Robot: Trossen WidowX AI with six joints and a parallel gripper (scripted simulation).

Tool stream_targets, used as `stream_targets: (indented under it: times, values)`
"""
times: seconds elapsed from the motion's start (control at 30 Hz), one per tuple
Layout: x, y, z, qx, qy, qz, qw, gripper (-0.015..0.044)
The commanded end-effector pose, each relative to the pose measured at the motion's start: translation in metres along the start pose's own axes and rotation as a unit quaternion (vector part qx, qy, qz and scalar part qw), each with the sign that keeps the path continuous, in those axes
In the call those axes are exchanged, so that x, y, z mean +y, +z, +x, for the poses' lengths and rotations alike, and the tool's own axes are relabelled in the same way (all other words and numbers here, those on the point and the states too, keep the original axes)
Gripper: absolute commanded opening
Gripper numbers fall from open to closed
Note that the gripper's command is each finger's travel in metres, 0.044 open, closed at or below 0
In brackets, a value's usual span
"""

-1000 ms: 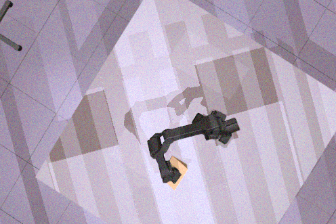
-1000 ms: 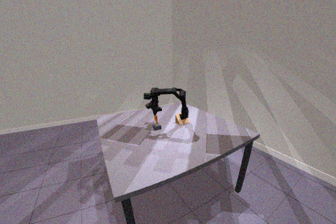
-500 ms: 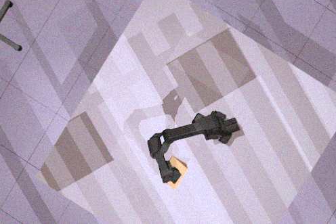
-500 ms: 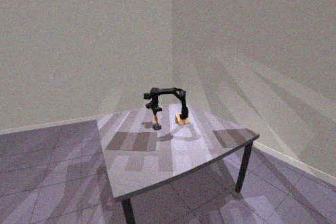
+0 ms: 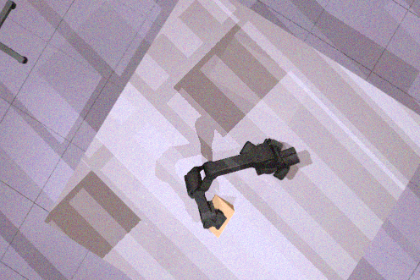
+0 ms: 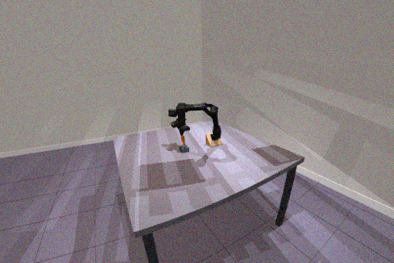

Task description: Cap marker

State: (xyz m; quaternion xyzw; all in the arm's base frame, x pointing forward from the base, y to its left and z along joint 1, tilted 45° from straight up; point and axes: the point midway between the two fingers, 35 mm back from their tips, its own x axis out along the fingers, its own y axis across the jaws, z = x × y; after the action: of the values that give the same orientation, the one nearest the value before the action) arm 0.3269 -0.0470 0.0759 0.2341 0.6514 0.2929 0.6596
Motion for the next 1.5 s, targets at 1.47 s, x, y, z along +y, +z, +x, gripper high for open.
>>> stream_targets:
  times: [1.47]
  values:
    - [0.008,-0.005,-0.062,-0.029,-0.018,0.018,0.999,0.0]
